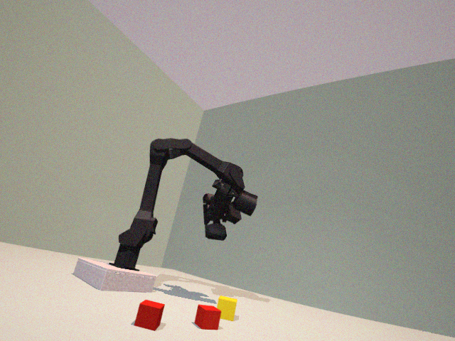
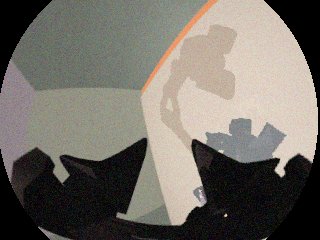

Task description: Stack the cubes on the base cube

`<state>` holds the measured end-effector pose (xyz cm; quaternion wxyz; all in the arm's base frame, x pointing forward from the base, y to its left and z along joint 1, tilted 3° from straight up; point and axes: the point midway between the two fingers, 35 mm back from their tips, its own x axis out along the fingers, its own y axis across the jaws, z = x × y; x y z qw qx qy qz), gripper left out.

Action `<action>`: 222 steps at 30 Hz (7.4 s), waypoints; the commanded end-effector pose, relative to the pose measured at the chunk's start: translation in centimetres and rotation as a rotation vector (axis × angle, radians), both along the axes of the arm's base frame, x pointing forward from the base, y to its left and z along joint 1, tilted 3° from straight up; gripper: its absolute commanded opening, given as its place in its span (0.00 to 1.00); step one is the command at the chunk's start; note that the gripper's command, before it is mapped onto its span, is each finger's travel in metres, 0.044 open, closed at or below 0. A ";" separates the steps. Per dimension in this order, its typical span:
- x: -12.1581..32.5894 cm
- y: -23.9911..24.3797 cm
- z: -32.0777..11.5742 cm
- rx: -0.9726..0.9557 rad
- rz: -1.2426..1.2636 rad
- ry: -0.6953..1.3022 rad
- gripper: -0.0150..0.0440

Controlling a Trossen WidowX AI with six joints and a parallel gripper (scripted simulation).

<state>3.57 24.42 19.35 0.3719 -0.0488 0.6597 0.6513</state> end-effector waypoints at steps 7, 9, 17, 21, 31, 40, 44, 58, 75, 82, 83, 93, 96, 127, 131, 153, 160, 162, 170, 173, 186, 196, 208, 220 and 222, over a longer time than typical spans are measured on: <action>11.5 -3.1 -4.1 -0.037 -0.027 -0.396 0.70; 13.6 -4.2 -4.7 -0.059 -0.028 -0.462 0.70; 21.6 -10.5 -6.7 -0.195 -0.009 -0.687 0.70; 25.0 -14.8 -7.4 -0.288 0.014 -0.772 0.70; 28.6 -21.4 -8.1 -0.437 0.058 -0.849 0.70; 28.7 -21.3 -12.2 -0.437 0.058 -0.849 0.70; 28.5 -21.3 -14.3 -0.437 0.058 -0.849 0.70; 28.4 -21.2 -16.0 -0.437 0.058 -0.849 0.70; 28.4 -21.1 -18.7 -0.437 0.058 -0.849 0.70; 28.4 -21.1 -19.1 -0.437 0.058 -0.849 0.57; 28.4 -21.1 -19.1 -0.437 0.058 -0.849 0.53; 28.6 -21.1 -18.1 -0.437 0.058 -0.849 0.43; 28.7 -21.2 -17.2 -0.437 0.057 -0.849 0.43; 28.5 -21.4 -8.1 -0.437 0.058 -0.849 0.43; 28.5 -20.9 -8.3 -0.467 -0.006 -0.831 0.43; 27.7 -16.2 -9.9 -0.715 -0.569 -0.640 0.43; 27.3 -14.8 -10.4 -0.788 -0.750 -0.566 0.43; 27.2 -14.5 -10.6 -0.809 -0.801 -0.544 0.43; 26.6 -13.0 -11.1 -0.888 -1.008 -0.449 0.43; 26.4 -12.4 -11.3 -0.916 -1.085 -0.411 0.43; 26.1 -11.6 -11.6 -0.957 -1.200 -0.352 0.43; 26.1 -11.6 -11.8 -0.957 -1.201 -0.352 0.43; 26.1 -11.6 -14.2 -0.959 -1.207 -0.349 0.43; 26.1 -11.6 -14.2 -0.959 -1.206 -0.350 0.43; 26.1 -11.6 -14.3 -0.957 -1.201 -0.352 0.43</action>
